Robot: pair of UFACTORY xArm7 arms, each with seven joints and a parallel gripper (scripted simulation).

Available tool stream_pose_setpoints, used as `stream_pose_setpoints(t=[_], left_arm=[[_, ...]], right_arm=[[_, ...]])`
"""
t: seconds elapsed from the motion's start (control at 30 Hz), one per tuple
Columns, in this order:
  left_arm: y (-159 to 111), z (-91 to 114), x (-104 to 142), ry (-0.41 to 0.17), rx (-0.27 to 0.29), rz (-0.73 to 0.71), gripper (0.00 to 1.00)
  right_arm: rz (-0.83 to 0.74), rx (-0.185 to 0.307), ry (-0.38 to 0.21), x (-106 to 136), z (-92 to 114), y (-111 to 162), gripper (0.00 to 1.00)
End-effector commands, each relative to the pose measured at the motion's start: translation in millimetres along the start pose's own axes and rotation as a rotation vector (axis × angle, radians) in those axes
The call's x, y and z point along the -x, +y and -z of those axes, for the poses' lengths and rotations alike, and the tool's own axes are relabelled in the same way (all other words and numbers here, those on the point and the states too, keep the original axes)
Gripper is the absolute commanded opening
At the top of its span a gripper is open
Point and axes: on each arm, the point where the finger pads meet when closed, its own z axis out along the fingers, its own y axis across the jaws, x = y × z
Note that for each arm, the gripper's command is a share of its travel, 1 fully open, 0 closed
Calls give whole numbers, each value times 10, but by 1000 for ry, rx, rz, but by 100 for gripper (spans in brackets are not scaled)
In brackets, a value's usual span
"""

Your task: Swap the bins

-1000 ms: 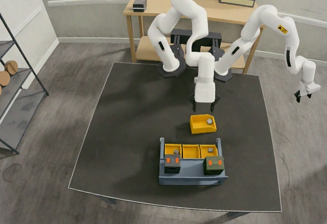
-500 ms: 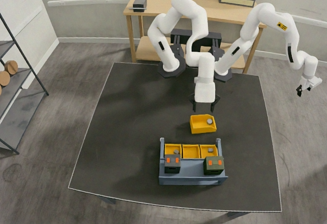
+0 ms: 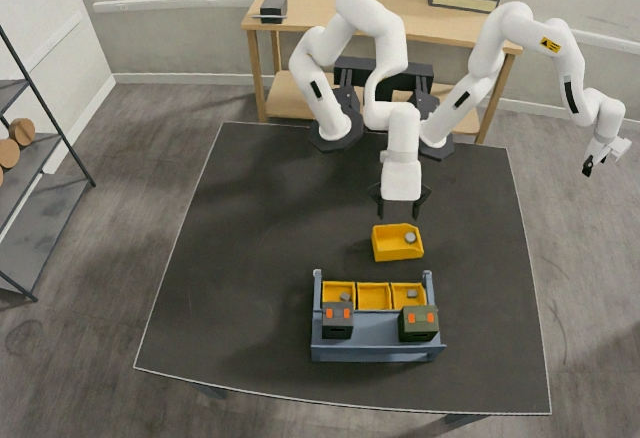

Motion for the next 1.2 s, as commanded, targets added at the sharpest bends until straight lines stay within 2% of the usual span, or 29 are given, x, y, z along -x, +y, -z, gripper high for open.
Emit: stream_pose_setpoints(t=[0.0, 0.67, 1.17], left_arm=[[-134, 85, 127, -27, -4, 71, 100], [-438, 334, 583, -117, -2, 300, 100], [-618, 630, 1031, -197, 8, 529, 100]], right_arm=[[-1, 2, -4, 21, 13, 6, 100], [-1, 2, -4, 21, 13, 6, 100], [-1, 2, -4, 21, 13, 6, 100]])
